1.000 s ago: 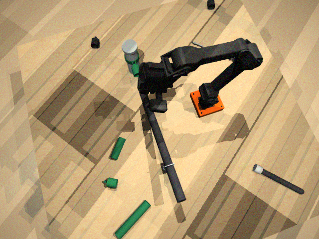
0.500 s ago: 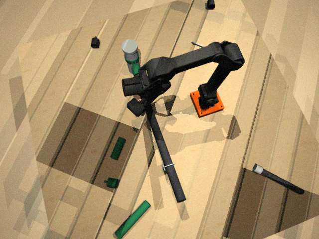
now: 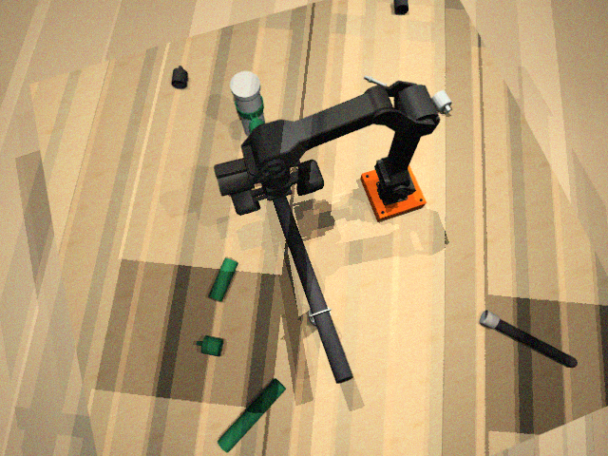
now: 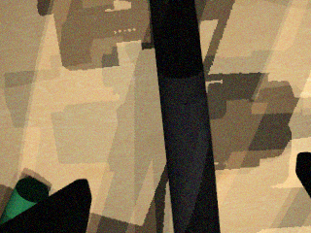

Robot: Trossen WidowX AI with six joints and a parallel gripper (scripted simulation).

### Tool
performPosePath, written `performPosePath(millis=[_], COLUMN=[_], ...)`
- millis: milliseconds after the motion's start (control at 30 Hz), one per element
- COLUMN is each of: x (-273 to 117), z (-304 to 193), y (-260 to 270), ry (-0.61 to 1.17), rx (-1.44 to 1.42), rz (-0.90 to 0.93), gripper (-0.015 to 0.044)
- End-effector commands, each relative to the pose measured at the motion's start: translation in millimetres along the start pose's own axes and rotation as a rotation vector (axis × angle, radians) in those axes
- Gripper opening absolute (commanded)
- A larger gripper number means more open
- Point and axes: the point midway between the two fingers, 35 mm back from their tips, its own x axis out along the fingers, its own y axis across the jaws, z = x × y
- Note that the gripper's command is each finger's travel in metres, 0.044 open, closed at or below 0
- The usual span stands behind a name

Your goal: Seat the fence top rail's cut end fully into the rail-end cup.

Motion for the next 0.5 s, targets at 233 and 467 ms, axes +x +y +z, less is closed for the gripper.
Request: performPosePath(millis=[233,467], x=[33.4,48.5], z=[-1.1,-1.2], y=[1.7,1.7], ry=[0.006,0.006], rx=[0.012,0.012], rz=[0.001,0.001], gripper=[0.044,0.044])
